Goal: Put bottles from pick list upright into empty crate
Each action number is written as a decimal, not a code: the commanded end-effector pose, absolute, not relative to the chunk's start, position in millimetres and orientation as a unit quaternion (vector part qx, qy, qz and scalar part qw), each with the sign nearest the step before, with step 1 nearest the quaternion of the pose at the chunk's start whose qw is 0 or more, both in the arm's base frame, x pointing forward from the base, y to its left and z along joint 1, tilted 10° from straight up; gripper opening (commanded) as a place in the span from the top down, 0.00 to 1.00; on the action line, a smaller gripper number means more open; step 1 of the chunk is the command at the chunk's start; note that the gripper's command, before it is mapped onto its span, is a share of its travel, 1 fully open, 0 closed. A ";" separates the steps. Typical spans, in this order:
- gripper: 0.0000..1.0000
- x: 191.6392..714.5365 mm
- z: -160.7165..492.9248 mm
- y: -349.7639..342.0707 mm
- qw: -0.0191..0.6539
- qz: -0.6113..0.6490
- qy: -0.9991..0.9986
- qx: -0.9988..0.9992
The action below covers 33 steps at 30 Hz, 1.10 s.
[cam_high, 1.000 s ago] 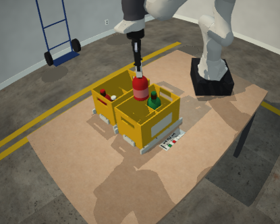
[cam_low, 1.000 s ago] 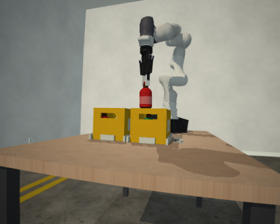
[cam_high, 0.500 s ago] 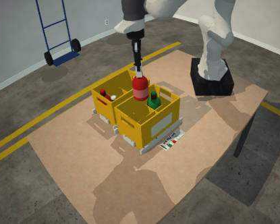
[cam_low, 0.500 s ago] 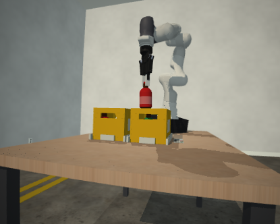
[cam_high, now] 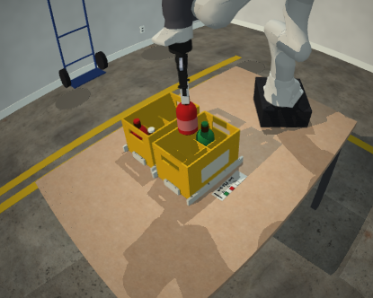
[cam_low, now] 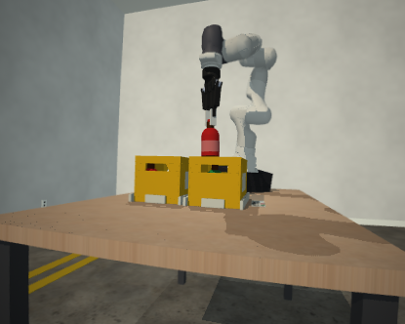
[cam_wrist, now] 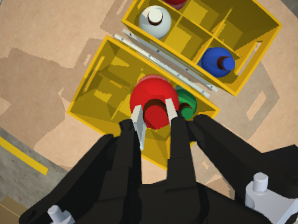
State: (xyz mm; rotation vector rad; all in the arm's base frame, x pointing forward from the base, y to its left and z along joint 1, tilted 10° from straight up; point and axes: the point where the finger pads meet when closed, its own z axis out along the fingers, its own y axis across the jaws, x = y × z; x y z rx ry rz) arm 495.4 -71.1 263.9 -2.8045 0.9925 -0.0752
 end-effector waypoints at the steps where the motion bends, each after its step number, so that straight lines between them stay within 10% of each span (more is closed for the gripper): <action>1: 1.00 499.5 264.2 -72.4 0.083 -0.033 0.331 -0.939; 33: 1.00 503.8 237.1 -65.8 0.083 -0.033 0.331 -0.939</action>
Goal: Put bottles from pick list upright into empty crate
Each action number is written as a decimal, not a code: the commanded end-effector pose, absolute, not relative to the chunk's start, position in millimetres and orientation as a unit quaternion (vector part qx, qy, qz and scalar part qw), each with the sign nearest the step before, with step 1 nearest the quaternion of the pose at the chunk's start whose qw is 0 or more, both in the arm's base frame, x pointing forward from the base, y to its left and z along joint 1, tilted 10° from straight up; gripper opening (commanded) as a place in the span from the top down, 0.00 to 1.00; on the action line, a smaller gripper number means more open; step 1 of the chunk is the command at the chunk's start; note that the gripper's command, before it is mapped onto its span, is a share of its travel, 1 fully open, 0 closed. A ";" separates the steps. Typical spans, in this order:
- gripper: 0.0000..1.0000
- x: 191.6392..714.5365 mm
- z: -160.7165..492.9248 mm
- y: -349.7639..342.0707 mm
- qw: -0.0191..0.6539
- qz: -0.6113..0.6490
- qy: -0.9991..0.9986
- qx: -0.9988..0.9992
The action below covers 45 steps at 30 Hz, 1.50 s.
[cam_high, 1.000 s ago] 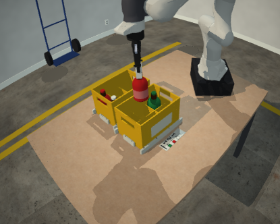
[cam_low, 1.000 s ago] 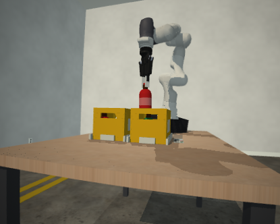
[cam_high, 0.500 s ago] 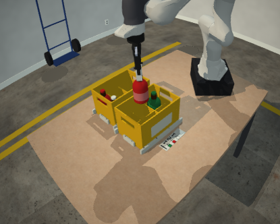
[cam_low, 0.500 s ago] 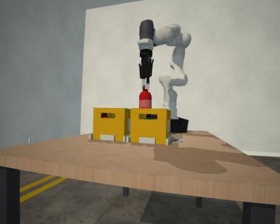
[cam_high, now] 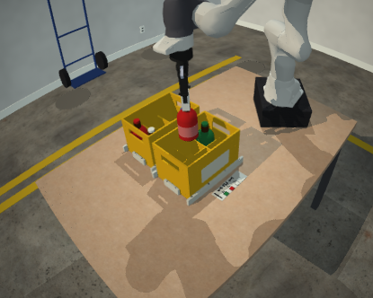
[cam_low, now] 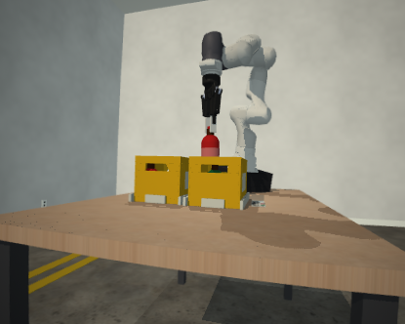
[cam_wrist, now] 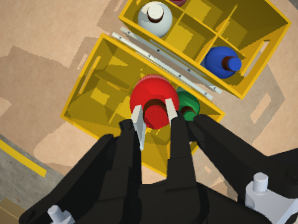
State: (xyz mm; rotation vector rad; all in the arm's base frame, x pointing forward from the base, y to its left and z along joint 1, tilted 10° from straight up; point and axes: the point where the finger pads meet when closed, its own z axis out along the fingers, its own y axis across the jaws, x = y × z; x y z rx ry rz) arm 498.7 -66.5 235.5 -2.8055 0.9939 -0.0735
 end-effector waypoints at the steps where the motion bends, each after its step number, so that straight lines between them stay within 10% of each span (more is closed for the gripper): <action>1: 1.00 503.9 236.2 -65.6 0.083 -0.033 0.331 -0.939; 45: 1.00 508.8 197.9 -59.7 0.083 -0.033 0.331 -0.939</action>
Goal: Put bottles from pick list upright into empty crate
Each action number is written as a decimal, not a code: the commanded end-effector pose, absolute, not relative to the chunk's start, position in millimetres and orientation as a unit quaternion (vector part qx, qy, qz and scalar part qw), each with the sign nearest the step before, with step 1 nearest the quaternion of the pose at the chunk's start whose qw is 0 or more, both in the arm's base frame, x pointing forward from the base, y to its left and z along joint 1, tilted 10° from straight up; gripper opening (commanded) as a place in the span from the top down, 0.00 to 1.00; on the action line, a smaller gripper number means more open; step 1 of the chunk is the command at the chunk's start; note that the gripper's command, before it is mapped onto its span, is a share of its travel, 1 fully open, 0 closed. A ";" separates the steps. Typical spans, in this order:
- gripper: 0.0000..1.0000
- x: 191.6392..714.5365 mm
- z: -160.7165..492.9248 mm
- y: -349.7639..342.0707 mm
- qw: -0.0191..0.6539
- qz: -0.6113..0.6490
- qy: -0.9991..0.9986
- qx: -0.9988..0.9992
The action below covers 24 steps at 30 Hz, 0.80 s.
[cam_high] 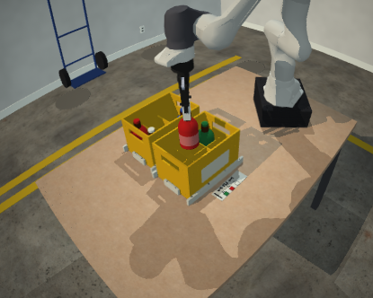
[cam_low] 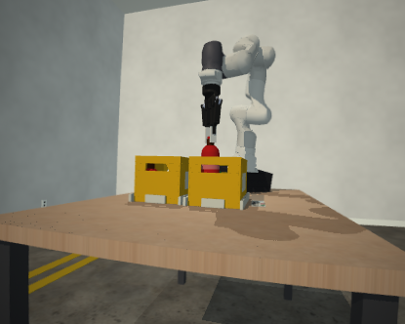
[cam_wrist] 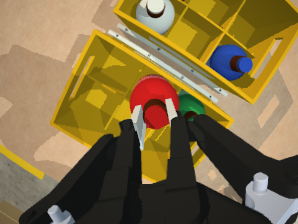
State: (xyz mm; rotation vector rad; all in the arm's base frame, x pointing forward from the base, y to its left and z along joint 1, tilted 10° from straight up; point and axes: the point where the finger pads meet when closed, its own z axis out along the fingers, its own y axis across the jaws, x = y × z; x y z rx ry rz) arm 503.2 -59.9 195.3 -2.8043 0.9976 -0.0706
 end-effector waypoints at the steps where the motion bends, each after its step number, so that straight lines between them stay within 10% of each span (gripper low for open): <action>1: 1.00 508.8 197.9 -59.7 0.083 -0.033 0.331 -0.939; 24: 1.00 511.3 177.3 -56.9 0.083 -0.033 0.331 -0.939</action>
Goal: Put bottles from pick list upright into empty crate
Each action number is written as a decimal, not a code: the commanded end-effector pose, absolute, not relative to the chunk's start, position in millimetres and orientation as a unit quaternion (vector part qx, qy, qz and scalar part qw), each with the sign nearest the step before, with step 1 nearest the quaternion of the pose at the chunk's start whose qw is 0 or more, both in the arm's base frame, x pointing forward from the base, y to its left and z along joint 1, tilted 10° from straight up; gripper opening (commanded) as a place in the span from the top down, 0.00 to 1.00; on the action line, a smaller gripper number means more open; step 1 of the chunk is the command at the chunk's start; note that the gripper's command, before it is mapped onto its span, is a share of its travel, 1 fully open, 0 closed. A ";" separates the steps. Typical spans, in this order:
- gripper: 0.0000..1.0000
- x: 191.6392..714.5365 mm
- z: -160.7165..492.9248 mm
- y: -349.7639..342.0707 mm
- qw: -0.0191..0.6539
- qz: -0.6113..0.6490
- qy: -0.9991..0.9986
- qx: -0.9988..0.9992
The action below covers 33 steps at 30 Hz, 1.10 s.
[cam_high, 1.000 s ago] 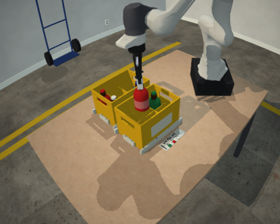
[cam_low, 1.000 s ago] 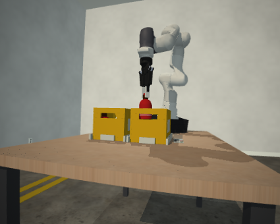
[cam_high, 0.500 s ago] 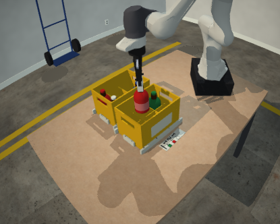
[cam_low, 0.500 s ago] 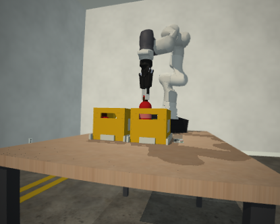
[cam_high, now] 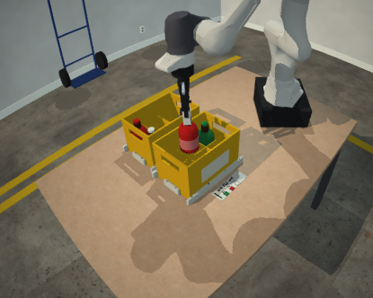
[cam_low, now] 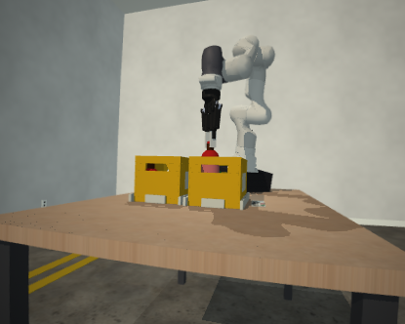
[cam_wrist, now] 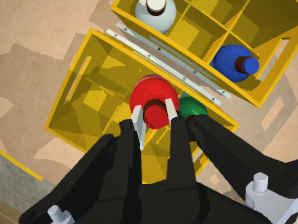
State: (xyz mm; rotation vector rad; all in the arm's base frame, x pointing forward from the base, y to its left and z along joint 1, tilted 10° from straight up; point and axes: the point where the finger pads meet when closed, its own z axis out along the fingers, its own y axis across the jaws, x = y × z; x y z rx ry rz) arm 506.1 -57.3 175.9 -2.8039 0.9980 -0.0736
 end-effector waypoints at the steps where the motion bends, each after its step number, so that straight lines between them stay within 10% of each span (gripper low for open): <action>1: 1.00 511.4 176.3 -56.7 0.083 -0.033 0.331 -0.939; 33: 1.00 514.7 148.7 -53.0 0.083 -0.033 0.331 -0.939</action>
